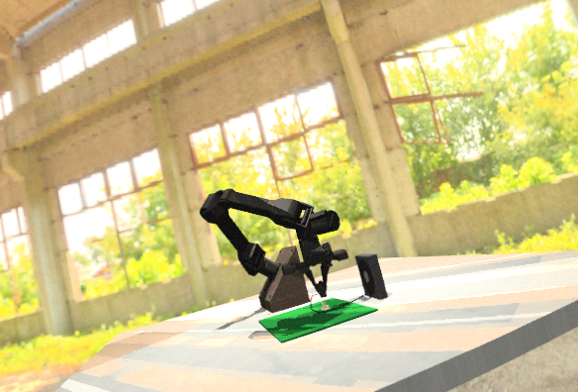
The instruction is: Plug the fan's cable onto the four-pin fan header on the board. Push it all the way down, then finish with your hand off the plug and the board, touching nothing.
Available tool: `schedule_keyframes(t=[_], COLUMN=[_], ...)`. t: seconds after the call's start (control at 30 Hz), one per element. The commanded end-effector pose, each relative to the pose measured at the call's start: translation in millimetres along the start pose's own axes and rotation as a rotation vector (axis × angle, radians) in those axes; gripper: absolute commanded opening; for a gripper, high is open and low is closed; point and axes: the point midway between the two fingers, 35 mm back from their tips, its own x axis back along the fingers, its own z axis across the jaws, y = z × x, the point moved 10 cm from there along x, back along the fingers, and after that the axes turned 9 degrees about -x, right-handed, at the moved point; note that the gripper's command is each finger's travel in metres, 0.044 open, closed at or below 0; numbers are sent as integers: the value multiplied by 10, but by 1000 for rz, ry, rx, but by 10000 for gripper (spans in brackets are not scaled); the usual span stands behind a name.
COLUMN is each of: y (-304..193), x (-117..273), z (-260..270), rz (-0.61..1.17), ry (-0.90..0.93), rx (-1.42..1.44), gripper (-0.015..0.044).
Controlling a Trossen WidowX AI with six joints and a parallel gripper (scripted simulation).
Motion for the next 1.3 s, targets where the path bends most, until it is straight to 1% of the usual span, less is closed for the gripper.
schedule_keyframes(t=[0.0,1.27], y=[-12,7], x=[-66,-97], z=[0,-11], rz=[-4,-4], ry=[-5,-6], rx=[5,9], gripper=[0,0])
